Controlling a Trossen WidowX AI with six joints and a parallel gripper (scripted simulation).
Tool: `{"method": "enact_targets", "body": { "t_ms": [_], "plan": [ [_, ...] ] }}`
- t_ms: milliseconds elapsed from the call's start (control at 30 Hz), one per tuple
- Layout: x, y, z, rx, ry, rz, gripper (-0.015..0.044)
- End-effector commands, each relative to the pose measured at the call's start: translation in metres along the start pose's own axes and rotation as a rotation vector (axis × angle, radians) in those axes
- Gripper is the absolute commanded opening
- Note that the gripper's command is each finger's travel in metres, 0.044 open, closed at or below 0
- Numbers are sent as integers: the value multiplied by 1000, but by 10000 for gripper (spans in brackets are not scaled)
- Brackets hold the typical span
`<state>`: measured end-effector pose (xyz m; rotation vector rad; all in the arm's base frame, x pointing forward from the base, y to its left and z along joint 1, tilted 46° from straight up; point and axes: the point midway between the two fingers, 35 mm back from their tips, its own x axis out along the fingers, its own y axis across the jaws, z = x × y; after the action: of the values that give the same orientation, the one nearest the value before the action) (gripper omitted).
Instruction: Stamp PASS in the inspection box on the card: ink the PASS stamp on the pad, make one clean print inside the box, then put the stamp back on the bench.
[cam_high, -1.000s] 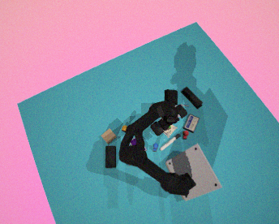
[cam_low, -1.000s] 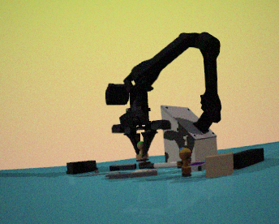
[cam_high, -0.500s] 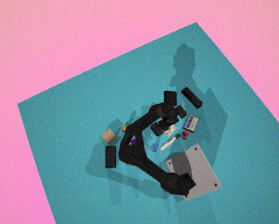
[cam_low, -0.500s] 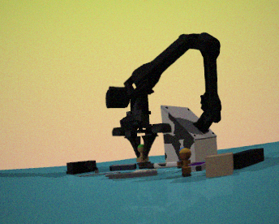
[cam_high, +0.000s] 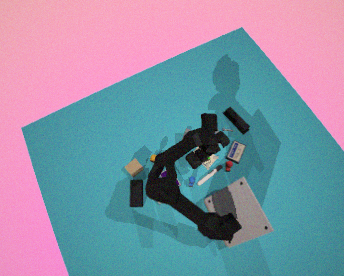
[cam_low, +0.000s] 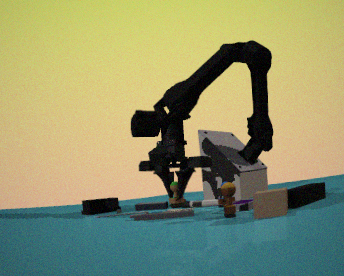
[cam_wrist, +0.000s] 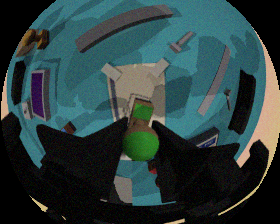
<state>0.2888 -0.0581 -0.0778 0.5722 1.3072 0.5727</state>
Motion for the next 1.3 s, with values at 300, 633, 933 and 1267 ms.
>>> {"method": "enact_targets", "body": {
  "t_ms": [300,633,933,1267],
  "plan": [
    [10,3,-3,8,0,9,0],
    [11,3,-3,8,0,9,0],
    [13,3,-3,8,0,9,0],
    [15,3,-3,8,0,9,0]
  ]
}}
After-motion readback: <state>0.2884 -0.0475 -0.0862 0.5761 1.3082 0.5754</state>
